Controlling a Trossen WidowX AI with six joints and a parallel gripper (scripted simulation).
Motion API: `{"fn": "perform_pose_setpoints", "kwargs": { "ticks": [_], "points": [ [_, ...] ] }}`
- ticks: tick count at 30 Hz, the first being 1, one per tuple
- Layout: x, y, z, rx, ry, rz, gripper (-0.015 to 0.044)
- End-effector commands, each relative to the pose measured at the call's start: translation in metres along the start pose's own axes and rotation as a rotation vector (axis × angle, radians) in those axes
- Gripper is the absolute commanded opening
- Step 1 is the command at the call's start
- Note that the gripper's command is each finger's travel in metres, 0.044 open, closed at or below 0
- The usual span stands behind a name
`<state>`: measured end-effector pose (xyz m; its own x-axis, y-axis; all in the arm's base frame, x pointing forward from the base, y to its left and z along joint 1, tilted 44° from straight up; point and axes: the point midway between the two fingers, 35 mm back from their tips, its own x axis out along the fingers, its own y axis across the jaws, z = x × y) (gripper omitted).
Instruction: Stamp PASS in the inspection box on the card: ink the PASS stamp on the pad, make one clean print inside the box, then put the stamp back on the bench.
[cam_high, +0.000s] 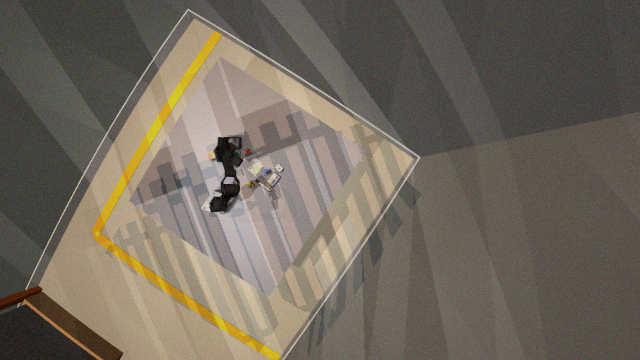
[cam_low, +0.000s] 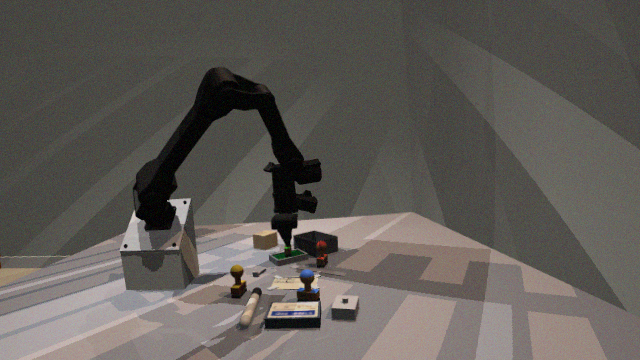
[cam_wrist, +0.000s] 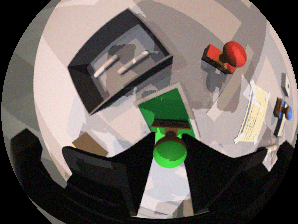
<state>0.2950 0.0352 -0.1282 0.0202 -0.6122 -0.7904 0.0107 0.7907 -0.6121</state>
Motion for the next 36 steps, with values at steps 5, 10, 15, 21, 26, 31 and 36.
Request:
{"fn": "perform_pose_setpoints", "kwargs": {
  "ticks": [5,10,15,21,26,31,36],
  "points": [
    [0.0019,0.0002,-0.0003,-0.004,0.002,0.004,0.0],
    [0.0029,0.0001,-0.0003,-0.004,0.002,0.003,0.0],
    [0.0034,0.0,-0.0003,-0.004,0.002,0.003,0.0],
    [0.0039,0.0,-0.0003,-0.004,0.002,0.003,0.0],
    [0.0039,0.0,-0.0003,-0.004,0.002,0.003,0.0],
    [0.0039,0.0,-0.0003,-0.004,0.002,0.003,0.0],
    [0.0048,-0.0001,-0.0003,-0.004,0.002,0.003,0.0]
  ]
}}
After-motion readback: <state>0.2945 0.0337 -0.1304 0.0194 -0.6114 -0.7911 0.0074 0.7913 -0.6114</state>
